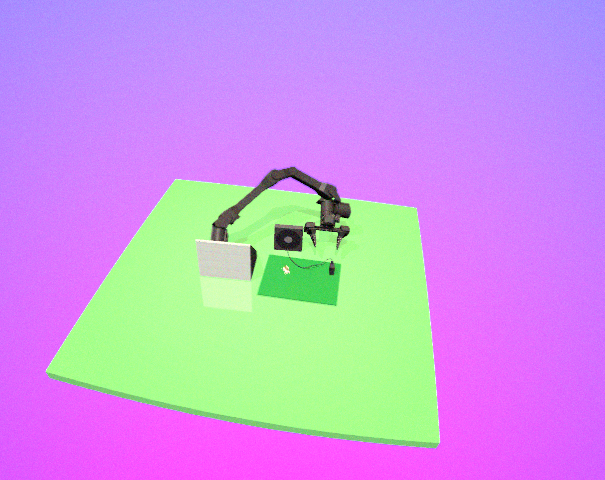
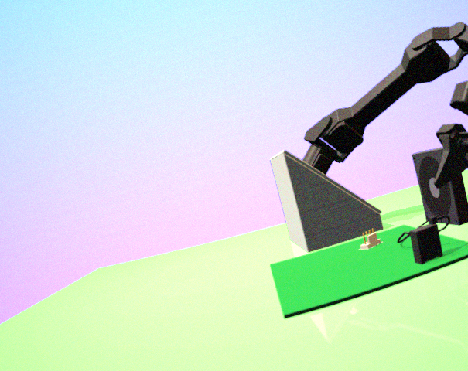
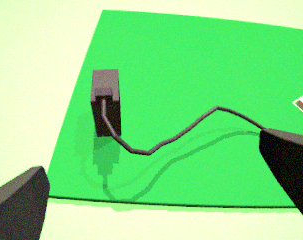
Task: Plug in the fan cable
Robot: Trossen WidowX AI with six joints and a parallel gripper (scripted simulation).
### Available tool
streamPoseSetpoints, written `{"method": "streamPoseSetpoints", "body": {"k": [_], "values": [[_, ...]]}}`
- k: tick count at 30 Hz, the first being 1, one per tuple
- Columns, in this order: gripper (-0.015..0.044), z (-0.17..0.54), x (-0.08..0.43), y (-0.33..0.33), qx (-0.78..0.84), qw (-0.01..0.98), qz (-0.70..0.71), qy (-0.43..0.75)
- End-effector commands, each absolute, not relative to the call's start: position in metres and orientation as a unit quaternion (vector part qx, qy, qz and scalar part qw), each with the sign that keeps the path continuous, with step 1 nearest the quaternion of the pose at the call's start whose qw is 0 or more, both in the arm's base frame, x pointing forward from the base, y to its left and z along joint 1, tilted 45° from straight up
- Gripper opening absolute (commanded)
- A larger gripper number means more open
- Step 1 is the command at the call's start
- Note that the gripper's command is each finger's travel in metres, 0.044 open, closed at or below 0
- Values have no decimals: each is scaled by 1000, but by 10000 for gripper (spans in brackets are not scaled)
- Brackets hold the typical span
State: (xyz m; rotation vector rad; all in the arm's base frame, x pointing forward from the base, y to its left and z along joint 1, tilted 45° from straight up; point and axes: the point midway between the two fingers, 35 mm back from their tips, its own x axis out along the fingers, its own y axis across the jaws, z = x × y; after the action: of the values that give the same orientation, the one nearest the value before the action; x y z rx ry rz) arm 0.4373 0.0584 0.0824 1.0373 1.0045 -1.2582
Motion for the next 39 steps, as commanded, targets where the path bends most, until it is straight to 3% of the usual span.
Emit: {"method": "streamPoseSetpoints", "body": {"k": [1, 21, 39], "values": [[440, 80, 430, 43, 438, 552, -530, 472], [440, 82, 429, 26, 532, 442, -398, 603], [440, 110, 438, 2, 636, 370, -224, 639]]}}
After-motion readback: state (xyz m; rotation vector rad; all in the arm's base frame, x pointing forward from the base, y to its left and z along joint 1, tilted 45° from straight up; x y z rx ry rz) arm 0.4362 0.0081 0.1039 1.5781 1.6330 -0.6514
